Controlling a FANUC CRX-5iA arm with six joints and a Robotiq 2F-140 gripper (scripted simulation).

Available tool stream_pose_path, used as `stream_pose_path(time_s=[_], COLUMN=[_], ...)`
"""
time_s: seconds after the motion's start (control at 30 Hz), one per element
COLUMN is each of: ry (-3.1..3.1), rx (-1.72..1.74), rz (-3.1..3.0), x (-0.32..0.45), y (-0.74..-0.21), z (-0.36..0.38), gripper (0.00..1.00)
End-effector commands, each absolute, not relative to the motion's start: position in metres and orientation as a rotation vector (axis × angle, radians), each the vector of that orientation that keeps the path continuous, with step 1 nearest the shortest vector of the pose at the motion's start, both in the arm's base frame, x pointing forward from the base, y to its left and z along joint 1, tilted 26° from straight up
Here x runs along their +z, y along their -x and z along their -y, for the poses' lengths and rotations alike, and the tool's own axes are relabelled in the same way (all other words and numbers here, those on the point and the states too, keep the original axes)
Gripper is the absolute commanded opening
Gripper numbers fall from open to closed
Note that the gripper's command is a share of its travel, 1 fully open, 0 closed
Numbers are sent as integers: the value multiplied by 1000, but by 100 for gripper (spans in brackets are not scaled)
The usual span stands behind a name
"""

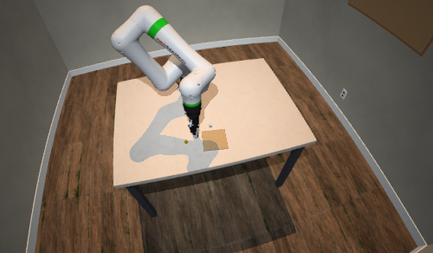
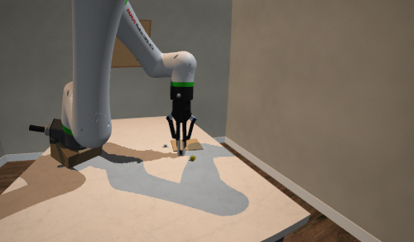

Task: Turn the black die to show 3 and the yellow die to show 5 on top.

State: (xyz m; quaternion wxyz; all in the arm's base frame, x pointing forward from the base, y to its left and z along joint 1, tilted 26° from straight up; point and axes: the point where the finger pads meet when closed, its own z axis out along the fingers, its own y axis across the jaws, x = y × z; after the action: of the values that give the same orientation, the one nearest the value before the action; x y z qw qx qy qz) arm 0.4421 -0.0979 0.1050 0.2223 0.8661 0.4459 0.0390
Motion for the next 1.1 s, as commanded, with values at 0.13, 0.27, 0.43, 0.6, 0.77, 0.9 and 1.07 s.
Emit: stream_pose_path(time_s=[0.13, 0.27, 0.43, 0.6, 0.77, 0.9, 1.07], ry=[-2392, -2392, -2392, -2392, -2392, -2392, -2392], rx=[108, 108, 108, 108, 108, 108, 108], rz=[-1232, -1232, -1232, -1232, -1232, -1232, -1232], x=[105, 105, 105, 105, 105, 107, 118], y=[-442, -442, -442, -442, -442, -442, -438], z=[98, 98, 98, 98, 98, 97, 93], gripper=[7, 7, 7, 7, 7, 7, 7])
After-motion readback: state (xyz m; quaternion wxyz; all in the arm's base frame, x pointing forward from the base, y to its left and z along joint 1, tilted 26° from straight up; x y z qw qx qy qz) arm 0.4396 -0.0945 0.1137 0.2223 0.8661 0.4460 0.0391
